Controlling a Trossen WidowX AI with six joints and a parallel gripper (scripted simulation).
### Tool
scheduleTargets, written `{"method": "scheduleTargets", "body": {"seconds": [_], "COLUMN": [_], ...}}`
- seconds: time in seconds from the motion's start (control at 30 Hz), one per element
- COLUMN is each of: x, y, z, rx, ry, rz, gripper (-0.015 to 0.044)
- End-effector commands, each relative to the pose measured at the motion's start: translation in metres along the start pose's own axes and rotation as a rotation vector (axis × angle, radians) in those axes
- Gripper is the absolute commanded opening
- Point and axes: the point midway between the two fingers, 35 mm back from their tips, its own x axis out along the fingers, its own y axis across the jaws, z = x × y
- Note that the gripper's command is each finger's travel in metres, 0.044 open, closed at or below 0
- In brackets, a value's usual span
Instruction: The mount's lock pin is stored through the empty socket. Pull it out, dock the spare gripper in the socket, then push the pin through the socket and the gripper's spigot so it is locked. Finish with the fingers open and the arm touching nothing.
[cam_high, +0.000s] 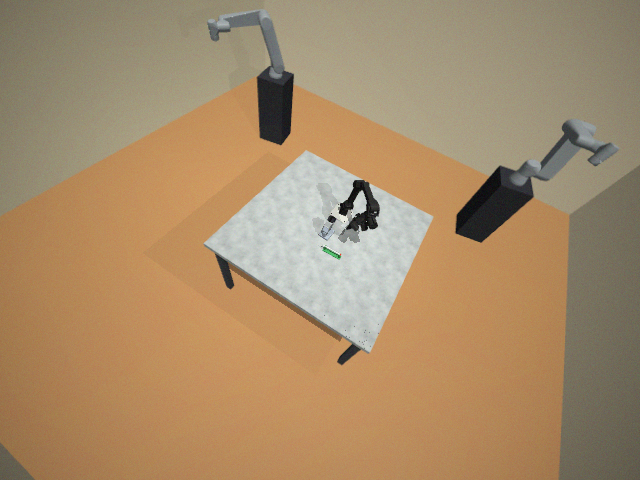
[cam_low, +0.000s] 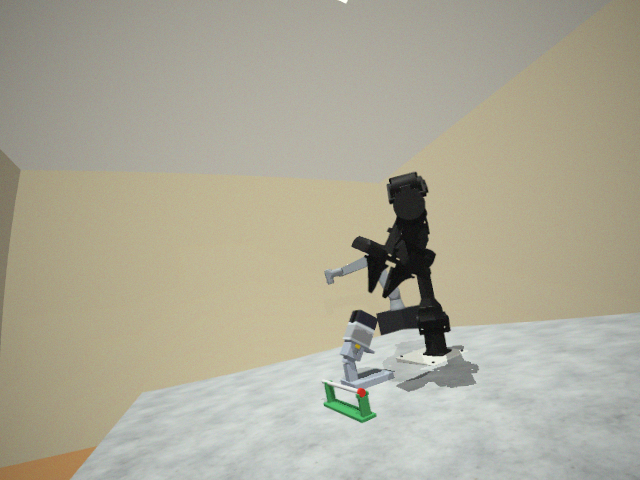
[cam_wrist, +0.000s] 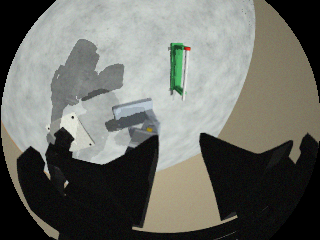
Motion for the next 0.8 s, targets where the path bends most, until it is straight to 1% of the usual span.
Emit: {"method": "scheduleTargets", "body": {"seconds": [0.0, 0.13, 0.23, 0.57, 0.77], "x": [0.04, 0.083, 0.103, 0.109, 0.133], "y": [-0.038, -0.071, -0.084, -0.085, -0.078], "z": [0.012, 0.015, 0.013, 0.013, 0.024], "rx": [-0.042, -0.07, -0.082, -0.087, -0.093], "ry": [-0.066, -0.167, -0.22, -0.23, -0.233], "rz": [0.172, 0.287, 0.326, 0.334, 0.354], "gripper": [0.018, 0.018, 0.018, 0.018, 0.018]}}
